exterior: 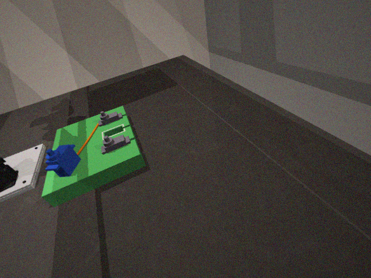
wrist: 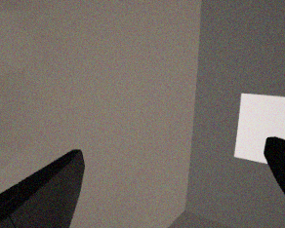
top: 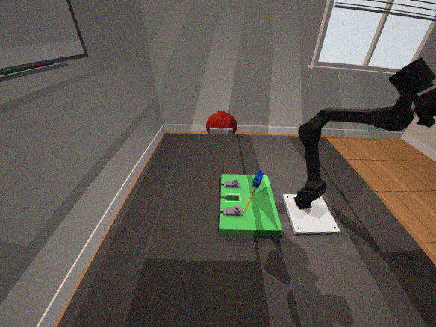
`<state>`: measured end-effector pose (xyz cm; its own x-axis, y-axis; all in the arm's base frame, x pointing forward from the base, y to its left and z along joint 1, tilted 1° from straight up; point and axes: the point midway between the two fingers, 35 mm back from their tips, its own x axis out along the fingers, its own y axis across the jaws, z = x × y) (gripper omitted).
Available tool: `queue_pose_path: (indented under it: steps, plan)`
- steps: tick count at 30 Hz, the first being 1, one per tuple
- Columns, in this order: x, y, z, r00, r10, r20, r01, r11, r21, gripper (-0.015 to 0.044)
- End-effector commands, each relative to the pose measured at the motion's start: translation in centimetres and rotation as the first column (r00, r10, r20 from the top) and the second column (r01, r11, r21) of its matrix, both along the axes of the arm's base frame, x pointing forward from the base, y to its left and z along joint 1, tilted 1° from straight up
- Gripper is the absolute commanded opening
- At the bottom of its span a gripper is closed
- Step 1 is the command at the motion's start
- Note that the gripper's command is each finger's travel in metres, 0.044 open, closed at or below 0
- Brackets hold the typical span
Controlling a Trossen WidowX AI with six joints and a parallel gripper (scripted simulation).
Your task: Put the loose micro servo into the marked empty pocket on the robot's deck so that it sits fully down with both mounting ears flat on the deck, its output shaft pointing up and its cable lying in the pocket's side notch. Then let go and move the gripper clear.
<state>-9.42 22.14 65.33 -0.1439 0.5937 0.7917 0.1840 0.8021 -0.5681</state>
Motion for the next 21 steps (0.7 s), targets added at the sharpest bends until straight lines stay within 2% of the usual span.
queue_pose_path:
  steps: [1, 11, 21]
  plan:
    - [0.7, 2.0, -1.3, 0.999, -0.044, 0.024, 0.045, 0.997, -0.064, 0.044]
    - [5.0, 7.0, -4.8, 0.978, -0.198, 0.073, 0.209, 0.948, -0.239, 0.044]
    - [11.0, 10.6, -9.1, 0.937, -0.336, 0.099, 0.346, 0.838, -0.422, 0.044]
